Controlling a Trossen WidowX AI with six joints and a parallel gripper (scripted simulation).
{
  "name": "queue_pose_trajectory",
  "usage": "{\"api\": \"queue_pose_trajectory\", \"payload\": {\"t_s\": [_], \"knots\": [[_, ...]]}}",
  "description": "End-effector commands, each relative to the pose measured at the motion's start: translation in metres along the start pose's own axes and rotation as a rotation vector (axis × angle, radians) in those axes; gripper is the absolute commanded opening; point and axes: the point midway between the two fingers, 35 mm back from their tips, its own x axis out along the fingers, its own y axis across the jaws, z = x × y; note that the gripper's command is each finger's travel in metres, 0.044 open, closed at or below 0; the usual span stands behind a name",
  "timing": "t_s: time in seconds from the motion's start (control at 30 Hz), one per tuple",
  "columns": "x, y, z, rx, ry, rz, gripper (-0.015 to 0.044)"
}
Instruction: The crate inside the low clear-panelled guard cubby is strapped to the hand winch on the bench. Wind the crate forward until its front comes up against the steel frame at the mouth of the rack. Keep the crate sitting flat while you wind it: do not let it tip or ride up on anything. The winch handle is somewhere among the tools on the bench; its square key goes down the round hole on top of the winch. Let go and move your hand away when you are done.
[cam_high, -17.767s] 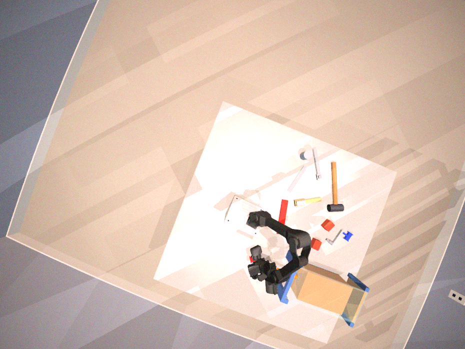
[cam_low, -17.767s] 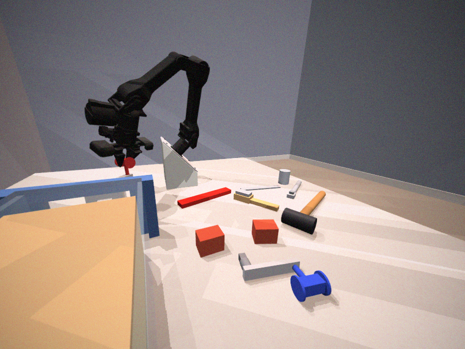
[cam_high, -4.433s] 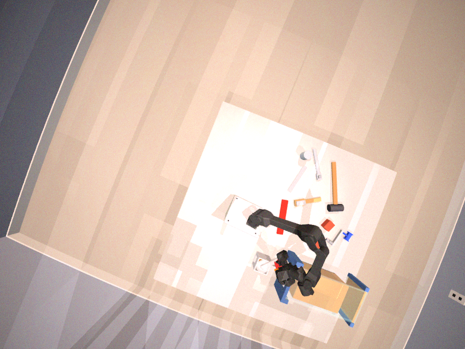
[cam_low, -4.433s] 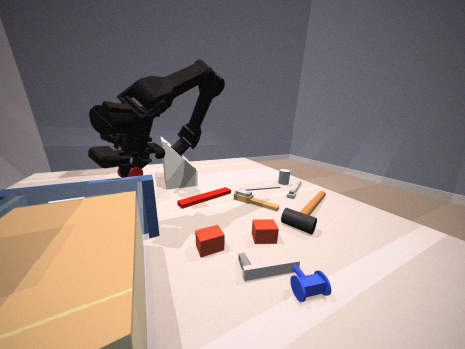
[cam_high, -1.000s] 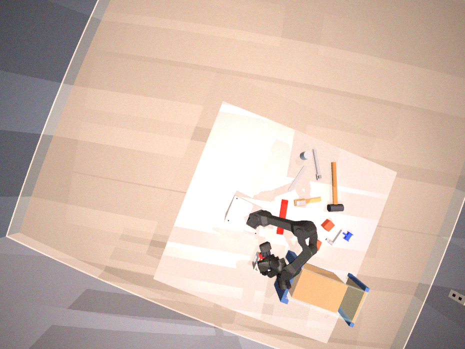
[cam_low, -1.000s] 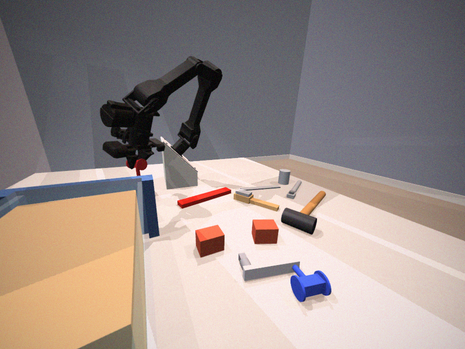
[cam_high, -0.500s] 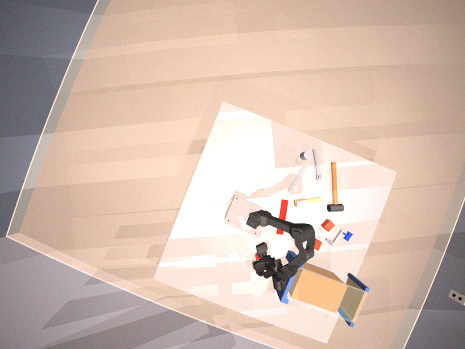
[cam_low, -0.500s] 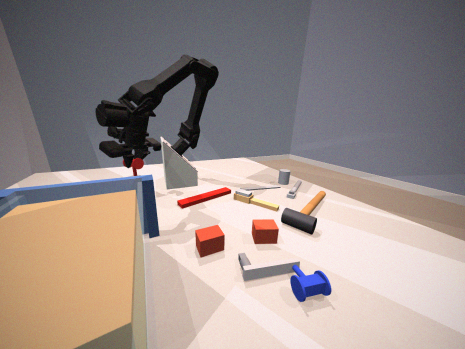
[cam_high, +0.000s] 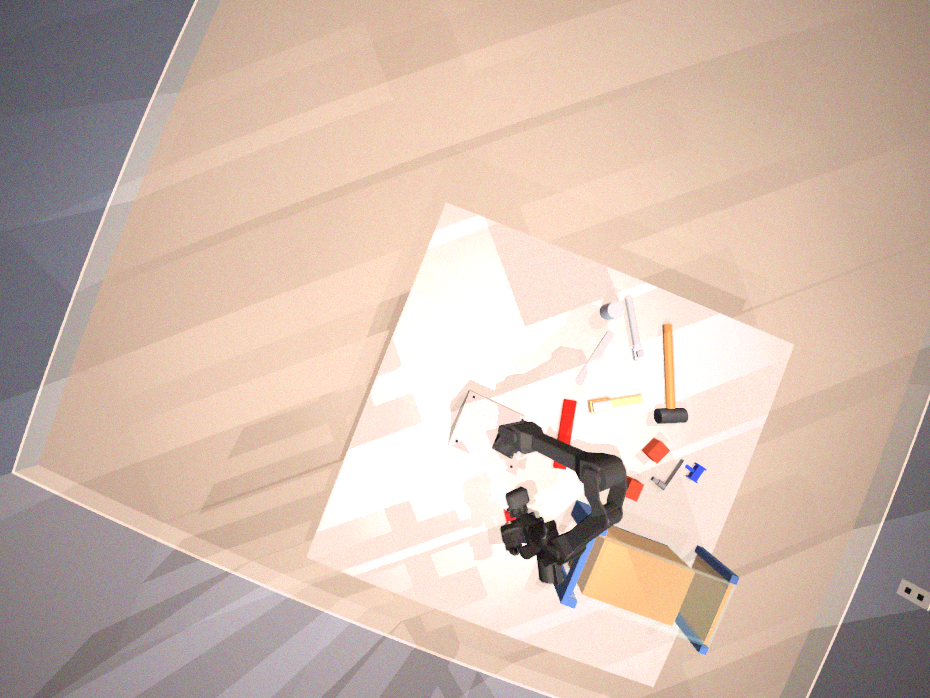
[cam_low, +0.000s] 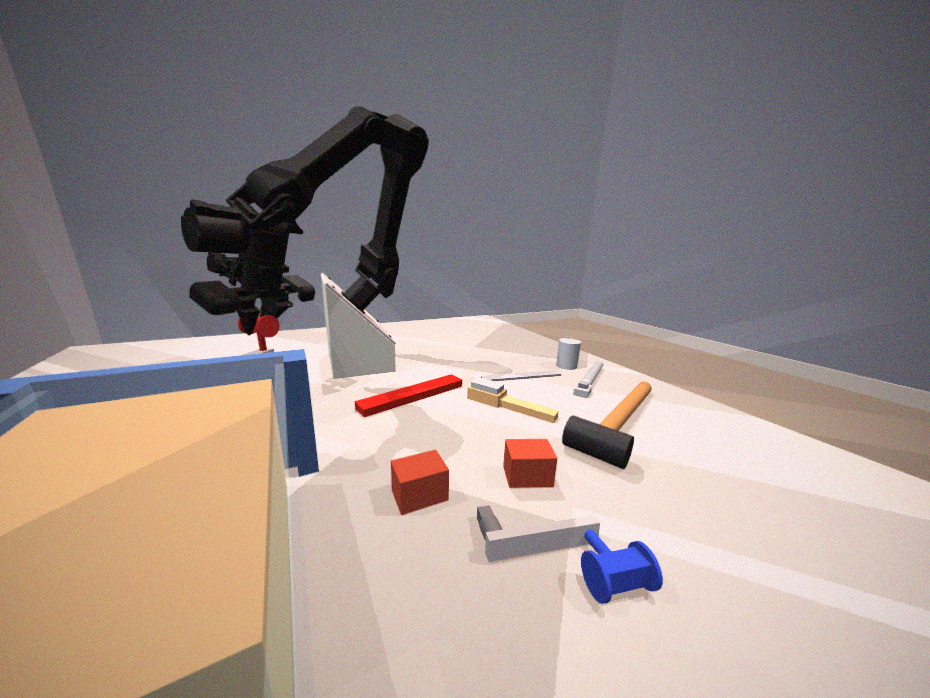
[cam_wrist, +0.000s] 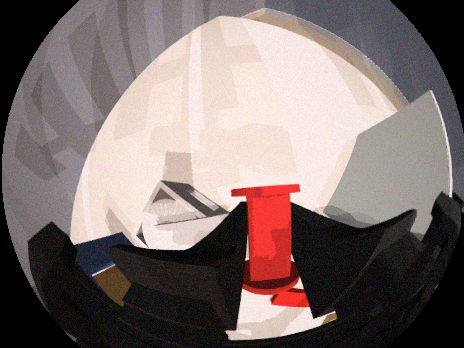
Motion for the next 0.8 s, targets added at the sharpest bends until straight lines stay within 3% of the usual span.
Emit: {"api": "queue_pose_trajectory", "payload": {"t_s": [0.0, 0.77], "knots": [[0.006, 0.005, 0.010, 0.001, -0.029, 0.004, 0.0000], [0.014, 0.017, 0.031, 0.002, -0.031, 0.005, 0.0000]]}}
